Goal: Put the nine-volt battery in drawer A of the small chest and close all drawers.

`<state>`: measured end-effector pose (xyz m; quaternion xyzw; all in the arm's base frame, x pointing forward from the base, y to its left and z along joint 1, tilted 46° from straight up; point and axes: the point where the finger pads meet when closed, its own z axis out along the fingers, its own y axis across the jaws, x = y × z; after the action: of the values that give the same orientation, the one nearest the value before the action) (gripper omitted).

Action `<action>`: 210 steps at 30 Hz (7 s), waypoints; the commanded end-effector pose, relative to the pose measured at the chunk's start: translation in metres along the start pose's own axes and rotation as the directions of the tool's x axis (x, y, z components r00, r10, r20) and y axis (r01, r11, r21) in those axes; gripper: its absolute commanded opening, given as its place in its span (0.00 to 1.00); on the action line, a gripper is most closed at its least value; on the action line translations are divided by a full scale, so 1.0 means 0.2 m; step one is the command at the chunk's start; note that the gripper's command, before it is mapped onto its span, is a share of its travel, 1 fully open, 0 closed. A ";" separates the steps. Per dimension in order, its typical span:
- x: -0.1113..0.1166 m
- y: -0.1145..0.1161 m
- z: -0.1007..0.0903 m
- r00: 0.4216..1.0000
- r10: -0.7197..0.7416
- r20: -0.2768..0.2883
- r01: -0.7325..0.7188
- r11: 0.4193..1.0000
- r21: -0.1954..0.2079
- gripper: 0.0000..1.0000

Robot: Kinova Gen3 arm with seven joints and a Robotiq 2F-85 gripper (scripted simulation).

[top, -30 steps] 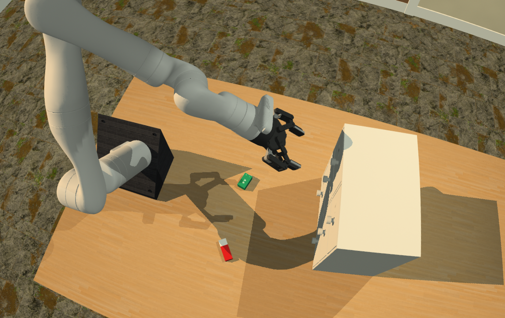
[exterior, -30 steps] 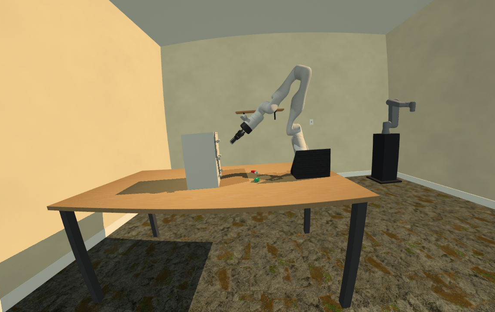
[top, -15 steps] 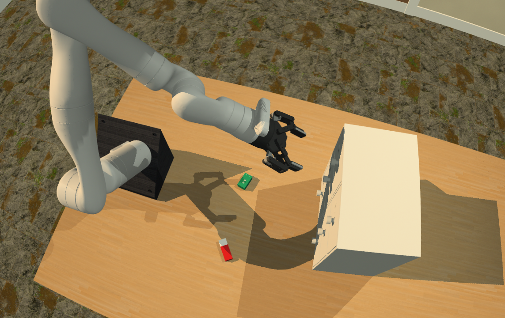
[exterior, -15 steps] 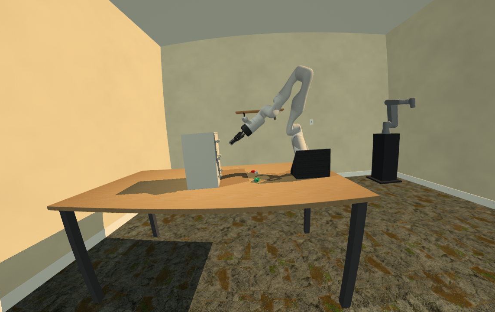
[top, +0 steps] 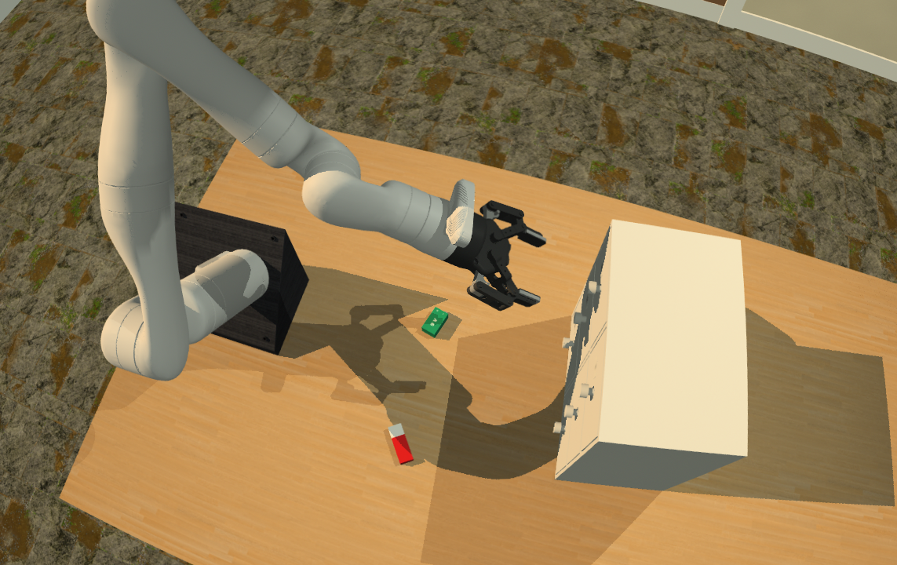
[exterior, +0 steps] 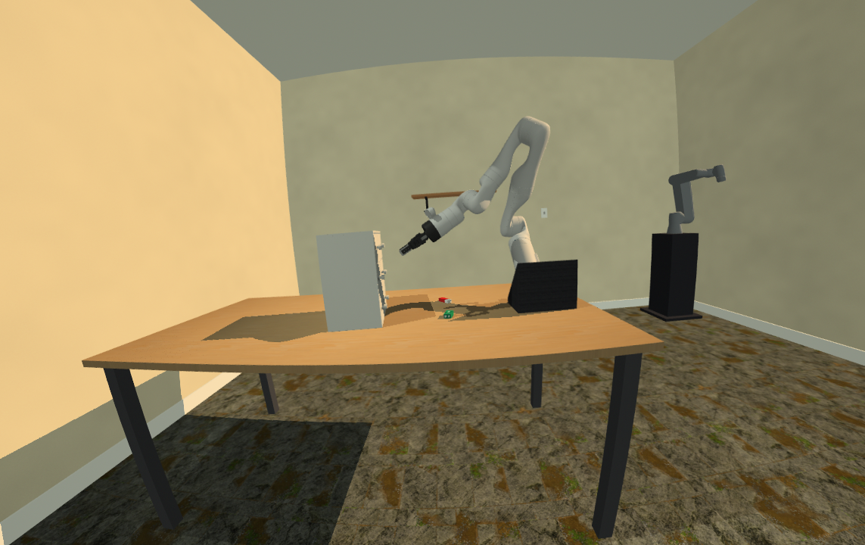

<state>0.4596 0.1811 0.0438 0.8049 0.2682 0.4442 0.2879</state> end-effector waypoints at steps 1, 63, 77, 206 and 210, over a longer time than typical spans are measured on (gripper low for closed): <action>-0.02 0.01 0.01 1.000 -0.010 -0.010 0.010 1.000 -0.008 1.00; -0.05 0.01 0.10 0.983 -0.011 -0.184 0.010 1.000 -0.008 1.00; -0.05 0.01 0.10 0.982 -0.011 -0.189 0.010 1.000 -0.007 1.00; -0.04 0.01 0.07 0.991 -0.011 -0.135 0.010 1.000 -0.008 1.00; -0.04 0.01 0.07 0.992 -0.011 -0.128 0.010 1.000 -0.008 1.00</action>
<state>0.4689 0.1679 0.0334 0.7709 0.2901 0.4942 0.2781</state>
